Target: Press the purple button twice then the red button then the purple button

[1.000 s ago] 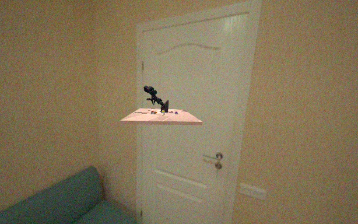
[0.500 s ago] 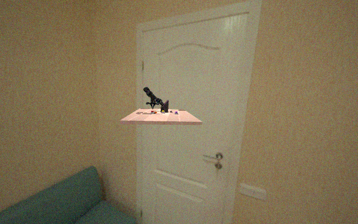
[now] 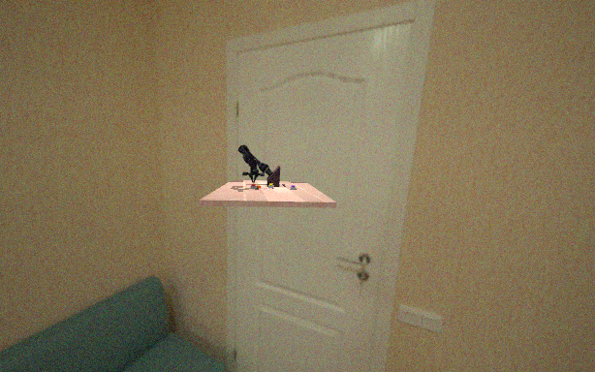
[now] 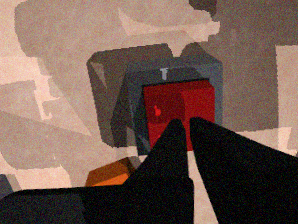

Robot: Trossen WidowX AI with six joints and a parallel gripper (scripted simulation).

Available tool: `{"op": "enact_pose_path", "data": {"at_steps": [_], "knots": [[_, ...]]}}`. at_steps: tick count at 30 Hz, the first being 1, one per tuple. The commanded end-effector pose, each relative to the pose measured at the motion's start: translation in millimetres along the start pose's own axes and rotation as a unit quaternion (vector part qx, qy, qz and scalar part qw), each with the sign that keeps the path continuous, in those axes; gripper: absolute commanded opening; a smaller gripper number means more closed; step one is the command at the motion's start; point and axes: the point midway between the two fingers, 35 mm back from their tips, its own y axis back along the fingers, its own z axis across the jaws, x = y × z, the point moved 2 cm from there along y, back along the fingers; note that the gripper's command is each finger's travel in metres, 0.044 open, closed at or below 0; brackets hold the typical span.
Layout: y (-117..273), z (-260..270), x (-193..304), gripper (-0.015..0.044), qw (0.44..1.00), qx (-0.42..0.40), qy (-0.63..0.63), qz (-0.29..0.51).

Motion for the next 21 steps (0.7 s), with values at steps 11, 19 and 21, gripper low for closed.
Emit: {"op": "enact_pose_path", "data": {"at_steps": [11, 19, 21], "knots": [[-15.4, 0.4, 1.6, 0.0020, 1.000, 0.002, 0.004, 0.001], [-15.4, 0.4, 1.6, 0.0020, 1.000, 0.002, 0.004, 0.001], [-15.4, 0.4, 1.6, 0.0020, 1.000, 0.002, 0.004, 0.001]]}}
